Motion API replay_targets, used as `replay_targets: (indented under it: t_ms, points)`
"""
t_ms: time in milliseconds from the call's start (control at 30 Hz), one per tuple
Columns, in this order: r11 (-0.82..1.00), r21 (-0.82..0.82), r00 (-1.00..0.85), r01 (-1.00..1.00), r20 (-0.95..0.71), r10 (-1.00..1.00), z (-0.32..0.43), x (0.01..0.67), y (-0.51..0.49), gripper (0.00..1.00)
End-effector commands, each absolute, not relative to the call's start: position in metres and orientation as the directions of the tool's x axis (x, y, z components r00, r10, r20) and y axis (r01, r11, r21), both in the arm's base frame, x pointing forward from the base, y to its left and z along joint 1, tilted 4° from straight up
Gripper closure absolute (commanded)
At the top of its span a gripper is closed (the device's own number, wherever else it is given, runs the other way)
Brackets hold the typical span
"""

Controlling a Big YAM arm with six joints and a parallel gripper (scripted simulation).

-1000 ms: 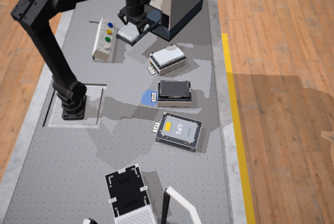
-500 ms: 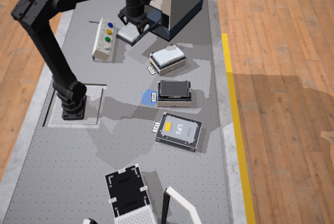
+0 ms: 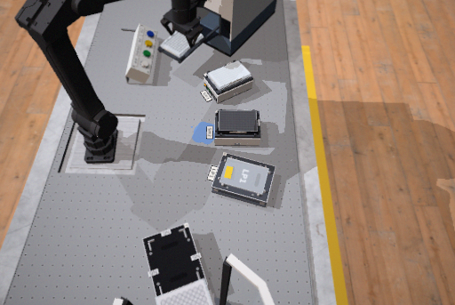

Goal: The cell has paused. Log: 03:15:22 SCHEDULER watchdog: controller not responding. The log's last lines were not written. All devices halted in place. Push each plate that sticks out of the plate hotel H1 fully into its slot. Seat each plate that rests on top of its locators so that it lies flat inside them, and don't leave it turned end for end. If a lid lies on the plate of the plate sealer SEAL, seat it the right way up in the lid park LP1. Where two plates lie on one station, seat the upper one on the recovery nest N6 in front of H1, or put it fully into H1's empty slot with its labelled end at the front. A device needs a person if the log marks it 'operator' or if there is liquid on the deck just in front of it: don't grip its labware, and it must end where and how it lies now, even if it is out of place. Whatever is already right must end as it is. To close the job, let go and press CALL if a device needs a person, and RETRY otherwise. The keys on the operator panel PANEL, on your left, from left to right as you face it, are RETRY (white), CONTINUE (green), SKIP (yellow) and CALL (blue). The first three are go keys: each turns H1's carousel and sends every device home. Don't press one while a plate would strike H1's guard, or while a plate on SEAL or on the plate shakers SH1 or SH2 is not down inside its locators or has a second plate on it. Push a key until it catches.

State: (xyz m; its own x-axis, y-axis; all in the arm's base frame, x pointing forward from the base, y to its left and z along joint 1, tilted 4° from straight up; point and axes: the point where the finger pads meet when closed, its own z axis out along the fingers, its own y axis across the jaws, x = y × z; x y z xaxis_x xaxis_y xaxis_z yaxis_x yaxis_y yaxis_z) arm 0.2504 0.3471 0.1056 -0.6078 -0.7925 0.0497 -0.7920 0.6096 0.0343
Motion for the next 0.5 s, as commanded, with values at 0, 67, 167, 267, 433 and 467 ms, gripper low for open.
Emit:
replay_targets:
  t_ms: [0, 67, 167, 267, 433, 467]
  points:
    - [0.612, 0.034, -0.609, -0.790, 0.062, -0.790, 0.0947, 0.2555, 0.3444, 0.18]
    - [0.612, 0.034, -0.609, -0.790, 0.063, -0.790, 0.0947, 0.2552, 0.3442, 0.18]
    - [0.614, 0.034, -0.611, -0.789, 0.064, -0.789, 0.0943, 0.2552, 0.3439, 0.18]
    - [0.614, 0.034, -0.611, -0.789, 0.063, -0.789, 0.0937, 0.2554, 0.3442, 0.18]
    - [0.614, 0.034, -0.612, -0.788, 0.061, -0.789, 0.0929, 0.2554, 0.3445, 0.18]
    - [0.614, 0.034, -0.612, -0.788, 0.061, -0.789, 0.0927, 0.2554, 0.3445, 0.18]
